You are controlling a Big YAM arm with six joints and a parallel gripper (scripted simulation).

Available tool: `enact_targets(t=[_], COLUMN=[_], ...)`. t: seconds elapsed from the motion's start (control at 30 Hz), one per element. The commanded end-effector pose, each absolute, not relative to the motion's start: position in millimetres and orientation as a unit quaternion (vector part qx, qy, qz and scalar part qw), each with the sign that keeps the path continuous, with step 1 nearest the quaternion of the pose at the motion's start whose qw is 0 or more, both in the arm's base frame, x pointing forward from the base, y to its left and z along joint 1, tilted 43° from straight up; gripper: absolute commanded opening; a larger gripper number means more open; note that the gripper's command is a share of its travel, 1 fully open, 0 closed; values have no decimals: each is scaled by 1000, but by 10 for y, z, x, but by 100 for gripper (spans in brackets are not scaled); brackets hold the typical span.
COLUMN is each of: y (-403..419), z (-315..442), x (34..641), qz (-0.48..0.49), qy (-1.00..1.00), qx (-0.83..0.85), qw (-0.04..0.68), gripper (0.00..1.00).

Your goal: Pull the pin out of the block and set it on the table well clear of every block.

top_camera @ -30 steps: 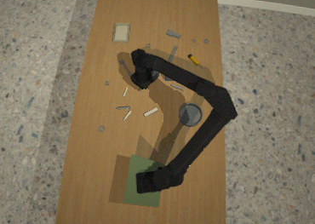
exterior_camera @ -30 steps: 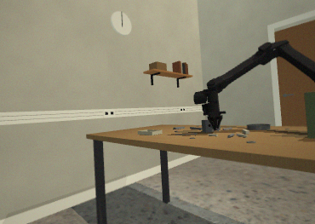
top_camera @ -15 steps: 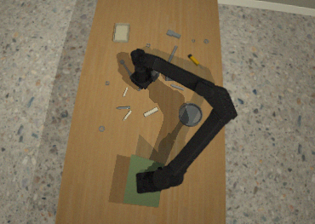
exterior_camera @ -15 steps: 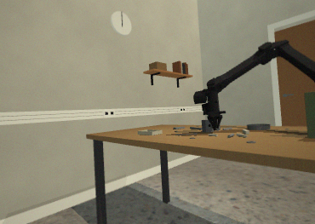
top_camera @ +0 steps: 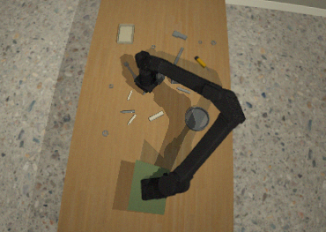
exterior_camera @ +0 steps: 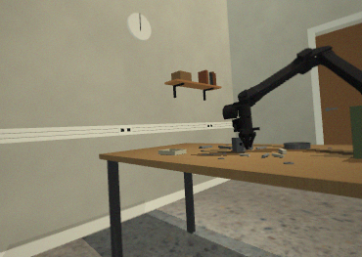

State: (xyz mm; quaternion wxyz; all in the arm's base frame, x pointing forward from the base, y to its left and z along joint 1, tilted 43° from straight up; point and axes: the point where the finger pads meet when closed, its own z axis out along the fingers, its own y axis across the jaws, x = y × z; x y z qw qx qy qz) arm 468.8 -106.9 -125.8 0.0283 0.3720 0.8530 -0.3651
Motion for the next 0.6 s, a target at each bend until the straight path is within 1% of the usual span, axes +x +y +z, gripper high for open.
enact_targets(t=[0.0,0.57], y=[-889,-874], z=[-1270,-1285], x=[4660,4633], qz=[-367,-367], qy=[859,859], qx=[356,355], qw=[26,26], gripper=[0,0])
